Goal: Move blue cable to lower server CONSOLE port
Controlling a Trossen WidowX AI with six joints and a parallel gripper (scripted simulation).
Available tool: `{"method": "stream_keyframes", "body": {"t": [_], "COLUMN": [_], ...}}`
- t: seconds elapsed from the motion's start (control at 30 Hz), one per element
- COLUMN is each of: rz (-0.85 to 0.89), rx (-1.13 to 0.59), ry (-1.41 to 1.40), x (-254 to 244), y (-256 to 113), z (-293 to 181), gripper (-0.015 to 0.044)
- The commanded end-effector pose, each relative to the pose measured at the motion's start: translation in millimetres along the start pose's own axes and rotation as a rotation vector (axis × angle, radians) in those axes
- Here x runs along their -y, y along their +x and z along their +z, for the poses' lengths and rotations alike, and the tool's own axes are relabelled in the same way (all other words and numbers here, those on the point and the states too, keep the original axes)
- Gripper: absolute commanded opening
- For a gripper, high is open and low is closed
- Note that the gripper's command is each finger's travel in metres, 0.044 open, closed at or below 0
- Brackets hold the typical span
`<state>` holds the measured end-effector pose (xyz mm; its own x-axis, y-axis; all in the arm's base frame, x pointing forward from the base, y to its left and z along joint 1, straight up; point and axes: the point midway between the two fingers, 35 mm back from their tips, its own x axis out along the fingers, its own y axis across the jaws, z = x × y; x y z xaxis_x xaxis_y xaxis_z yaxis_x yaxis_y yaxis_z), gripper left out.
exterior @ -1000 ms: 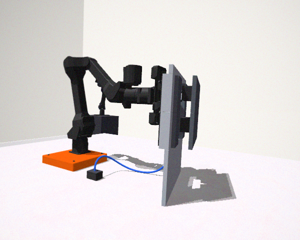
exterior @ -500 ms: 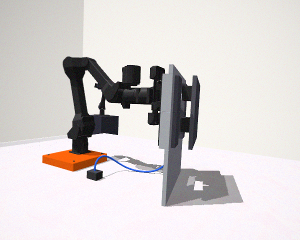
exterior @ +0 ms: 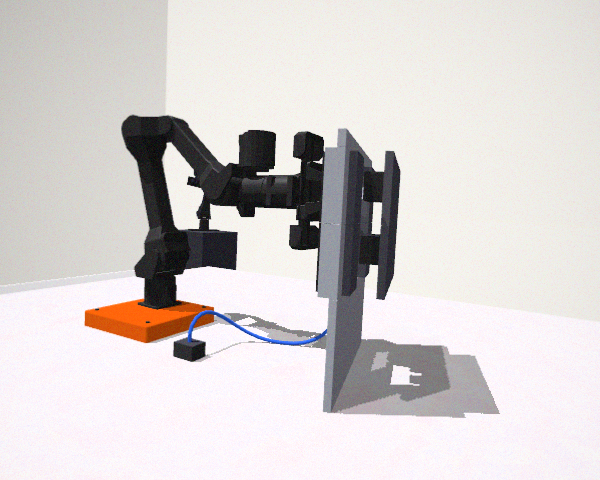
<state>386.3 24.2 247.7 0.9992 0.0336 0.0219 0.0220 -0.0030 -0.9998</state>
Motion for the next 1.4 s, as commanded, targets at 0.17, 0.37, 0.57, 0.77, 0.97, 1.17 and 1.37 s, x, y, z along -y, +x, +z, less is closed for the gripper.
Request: {"method": "stream_keyframes", "body": {"t": [0.17,0.37,0.57,0.77,0.97,1.17,1.37], "rz": [0.002,0.002,0.003,0.003,0.003,0.004,0.004], "rx": [0.001,0.001,0.001,0.001,0.001,0.001,0.001], "ry": [-0.003,-0.003,-0.003,-0.003,-0.003,-0.004,-0.004], "x": [-0.6,-0.7,-0.7,-0.7,-0.8,-0.8,-0.8], "y": [-6.8,-10.9,-15.0,-19.3,-23.5,-27.8,-32.1], "z": [-1.9,-3.0,-4.1,-5.4,-6.8,-8.1,-9.4], "gripper": [0.0,0.0,0.0,0.0,0.0,0.0,0.0]}}
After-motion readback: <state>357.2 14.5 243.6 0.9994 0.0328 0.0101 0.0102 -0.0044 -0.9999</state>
